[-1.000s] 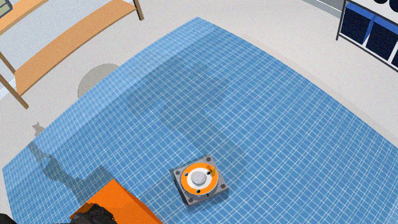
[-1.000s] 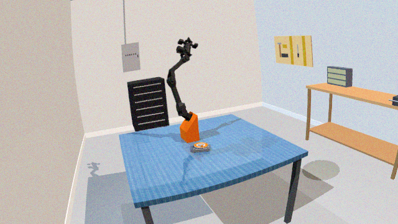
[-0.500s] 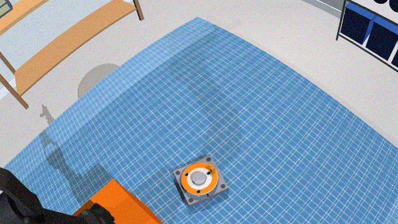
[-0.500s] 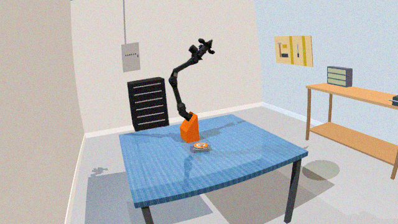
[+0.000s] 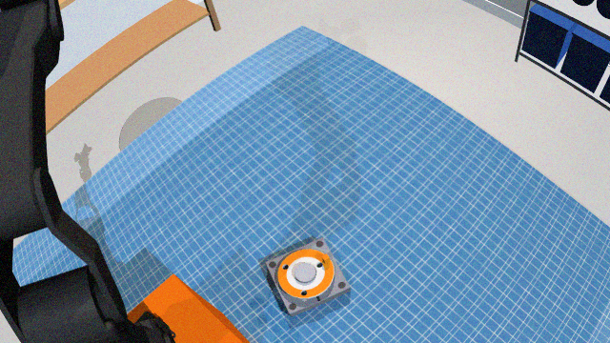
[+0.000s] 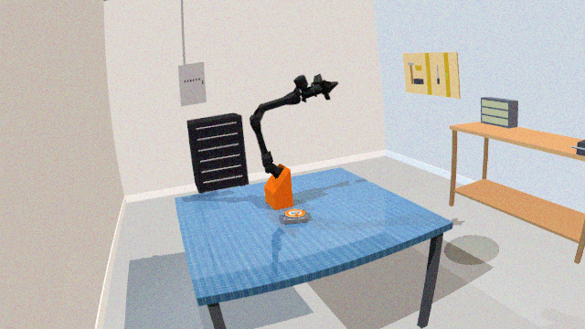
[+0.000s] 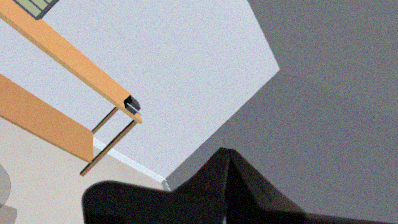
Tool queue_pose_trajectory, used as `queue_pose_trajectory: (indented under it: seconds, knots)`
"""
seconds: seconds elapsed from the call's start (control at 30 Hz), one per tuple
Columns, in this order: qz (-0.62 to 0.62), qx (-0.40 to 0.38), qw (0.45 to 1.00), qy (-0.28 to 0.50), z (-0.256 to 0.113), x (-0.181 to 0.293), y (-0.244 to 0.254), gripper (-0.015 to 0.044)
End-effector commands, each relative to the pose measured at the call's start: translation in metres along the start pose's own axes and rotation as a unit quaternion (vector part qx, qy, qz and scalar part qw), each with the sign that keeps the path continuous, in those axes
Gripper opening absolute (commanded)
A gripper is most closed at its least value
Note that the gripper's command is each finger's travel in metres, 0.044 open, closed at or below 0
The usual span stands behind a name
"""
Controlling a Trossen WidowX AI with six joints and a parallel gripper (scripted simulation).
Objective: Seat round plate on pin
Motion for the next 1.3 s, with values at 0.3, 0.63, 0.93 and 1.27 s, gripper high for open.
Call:
queue_pose_trajectory:
  seconds: [0.3, 0.63, 0.93, 1.27]
  knots:
    - [0.226, 0.018, 0.931, 0.287, -0.025, 0.21, -0.015, 0.0]
    - [0.35, 0.065, 0.805, 0.475, -0.09, 0.344, -0.001, 0.0]
    - [0.431, 0.127, 0.633, 0.63, -0.185, 0.441, 0.03, 0.0]
    - [0.463, 0.197, 0.401, 0.765, -0.311, 0.503, 0.081, 0.0]
Point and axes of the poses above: the point midway between the two fingers, 35 mm back from their tips, its own z axis out along the fingers, its own y axis across the jaws, x = y × z, the point moved 3 cm from there along -z, back along the fingers, and after that the axes turned 2 degrees about z, right-handed, at the moved point
